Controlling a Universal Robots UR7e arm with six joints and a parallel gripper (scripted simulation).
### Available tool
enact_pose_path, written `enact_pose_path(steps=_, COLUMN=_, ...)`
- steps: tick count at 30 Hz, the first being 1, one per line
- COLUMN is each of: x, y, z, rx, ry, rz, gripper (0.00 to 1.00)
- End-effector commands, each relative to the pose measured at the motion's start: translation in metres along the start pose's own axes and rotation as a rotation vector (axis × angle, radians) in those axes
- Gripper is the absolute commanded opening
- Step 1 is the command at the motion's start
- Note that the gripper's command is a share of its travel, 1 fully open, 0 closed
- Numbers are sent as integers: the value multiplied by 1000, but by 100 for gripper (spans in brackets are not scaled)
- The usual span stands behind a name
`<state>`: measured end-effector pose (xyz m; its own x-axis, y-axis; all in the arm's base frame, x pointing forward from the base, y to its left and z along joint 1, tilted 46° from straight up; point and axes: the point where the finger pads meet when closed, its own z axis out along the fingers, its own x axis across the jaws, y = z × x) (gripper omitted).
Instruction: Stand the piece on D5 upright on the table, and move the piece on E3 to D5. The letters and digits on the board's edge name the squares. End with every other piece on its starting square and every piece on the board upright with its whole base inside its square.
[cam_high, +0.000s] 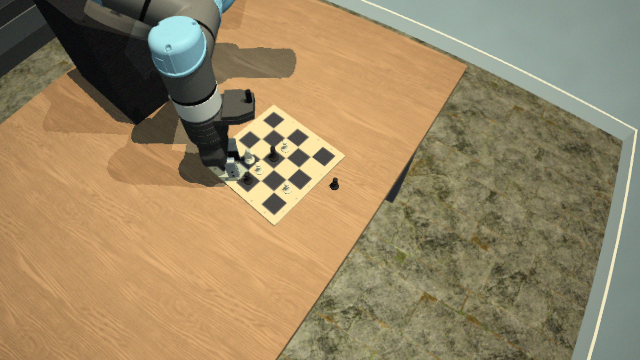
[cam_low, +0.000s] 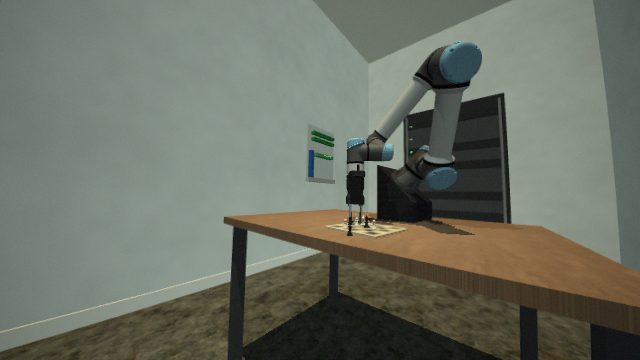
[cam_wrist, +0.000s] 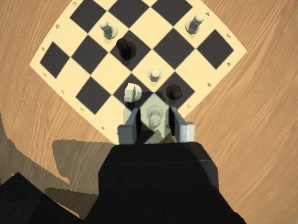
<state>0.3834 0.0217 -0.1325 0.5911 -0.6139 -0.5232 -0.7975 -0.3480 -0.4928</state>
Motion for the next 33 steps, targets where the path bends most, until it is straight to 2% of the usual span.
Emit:
enact_pose_path(steps=1, x=0, y=0, z=-1, rx=0, ry=1, rz=0, gripper=73)
enact_pose_path(steps=11, x=0, y=0, z=-18, rx=0, ry=1, rz=0, gripper=73)
enact_pose_path(steps=24, x=0, y=0, z=-82, rx=0, ry=1, rz=0, gripper=73)
enact_pose_path(steps=33, x=0, y=0, z=-90, rx=0, ry=1, rz=0, gripper=73)
